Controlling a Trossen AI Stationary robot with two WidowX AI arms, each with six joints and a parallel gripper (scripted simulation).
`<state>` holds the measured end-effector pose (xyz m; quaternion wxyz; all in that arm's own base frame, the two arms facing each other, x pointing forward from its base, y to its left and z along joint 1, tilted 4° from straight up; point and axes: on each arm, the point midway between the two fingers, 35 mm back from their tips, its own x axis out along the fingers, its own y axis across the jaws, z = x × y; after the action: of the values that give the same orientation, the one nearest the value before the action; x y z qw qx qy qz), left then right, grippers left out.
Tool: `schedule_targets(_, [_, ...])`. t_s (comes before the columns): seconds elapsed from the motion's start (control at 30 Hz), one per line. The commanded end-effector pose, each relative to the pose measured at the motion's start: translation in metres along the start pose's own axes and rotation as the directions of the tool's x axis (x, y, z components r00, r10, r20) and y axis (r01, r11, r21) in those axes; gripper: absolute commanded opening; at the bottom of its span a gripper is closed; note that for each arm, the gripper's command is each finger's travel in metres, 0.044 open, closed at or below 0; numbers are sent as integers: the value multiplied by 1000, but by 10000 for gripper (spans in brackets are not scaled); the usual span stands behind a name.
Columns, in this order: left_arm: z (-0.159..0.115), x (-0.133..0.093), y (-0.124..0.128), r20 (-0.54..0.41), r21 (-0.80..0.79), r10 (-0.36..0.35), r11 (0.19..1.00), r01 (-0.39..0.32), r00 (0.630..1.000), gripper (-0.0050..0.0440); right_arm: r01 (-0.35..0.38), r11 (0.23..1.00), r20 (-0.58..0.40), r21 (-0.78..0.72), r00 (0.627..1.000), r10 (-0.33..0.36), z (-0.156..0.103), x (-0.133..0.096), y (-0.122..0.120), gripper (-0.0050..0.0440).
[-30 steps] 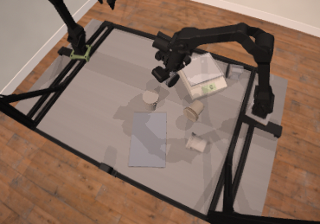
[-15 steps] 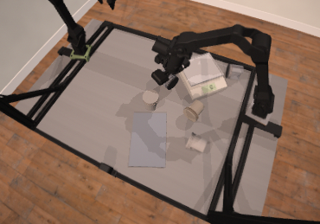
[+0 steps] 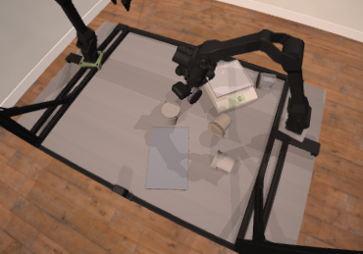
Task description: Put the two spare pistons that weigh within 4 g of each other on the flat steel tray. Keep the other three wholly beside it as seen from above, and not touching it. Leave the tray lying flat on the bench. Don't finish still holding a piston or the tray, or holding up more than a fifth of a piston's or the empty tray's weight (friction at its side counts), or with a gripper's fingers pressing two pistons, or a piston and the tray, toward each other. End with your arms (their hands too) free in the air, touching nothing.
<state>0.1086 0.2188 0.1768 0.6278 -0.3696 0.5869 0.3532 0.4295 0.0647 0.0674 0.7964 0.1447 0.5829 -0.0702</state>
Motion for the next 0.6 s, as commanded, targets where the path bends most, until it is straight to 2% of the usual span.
schedule_targets(0.0, [0, 0, -1, -2, 4, -4, 1000, 4, 1000, 440, -5, 1000, -3, 3, 1000, 5, -1, 3, 1, 158])
schedule_targets(0.2, [0, 0, -1, -2, 4, -4, 1000, 4, 1000, 440, -5, 1000, -3, 3, 1000, 5, -1, 5, 0, 158])
schedule_targets(0.23, [0, 0, -1, -2, 4, -4, 1000, 4, 1000, 440, -5, 1000, -3, 3, 1000, 5, -1, 5, 0, 378])
schedule_targets(0.57, [0, 0, -1, -2, 4, -4, 1000, 4, 1000, 440, -5, 1000, -3, 3, 1000, 5, -1, 5, 0, 378])
